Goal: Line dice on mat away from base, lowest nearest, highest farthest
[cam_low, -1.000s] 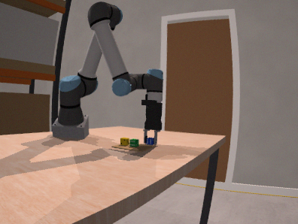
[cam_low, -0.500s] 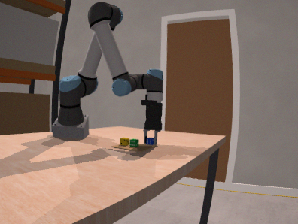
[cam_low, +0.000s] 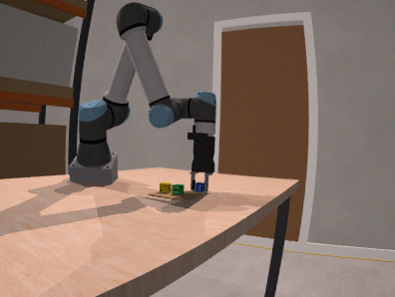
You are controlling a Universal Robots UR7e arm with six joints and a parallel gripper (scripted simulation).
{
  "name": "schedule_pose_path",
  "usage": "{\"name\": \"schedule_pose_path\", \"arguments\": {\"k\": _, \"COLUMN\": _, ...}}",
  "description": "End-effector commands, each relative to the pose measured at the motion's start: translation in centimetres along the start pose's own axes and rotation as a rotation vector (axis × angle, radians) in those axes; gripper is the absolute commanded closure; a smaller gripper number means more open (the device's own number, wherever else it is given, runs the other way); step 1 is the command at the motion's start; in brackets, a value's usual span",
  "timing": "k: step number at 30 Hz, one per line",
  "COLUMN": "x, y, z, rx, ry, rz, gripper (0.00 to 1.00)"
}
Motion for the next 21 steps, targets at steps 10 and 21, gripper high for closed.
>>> {"name": "schedule_pose_path", "arguments": {"k": 10, "x": -0.03, "y": 0.0, "z": -0.04, "rx": 0.0, "ry": -0.001, "rz": 0.0, "gripper": 0.43}}
{"name": "schedule_pose_path", "arguments": {"k": 21, "x": -0.03, "y": 0.0, "z": -0.04, "rx": 0.0, "ry": -0.001, "rz": 0.0, "gripper": 0.43}}
Point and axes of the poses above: the point where the finger pads meet when closed, its own z axis out along the fingers, its own x axis across the jaws, y = z × x, the point moved 5 cm from there along -z, back along the fingers, and after that the axes turned 13 degrees about -z, right-handed, at the moved point
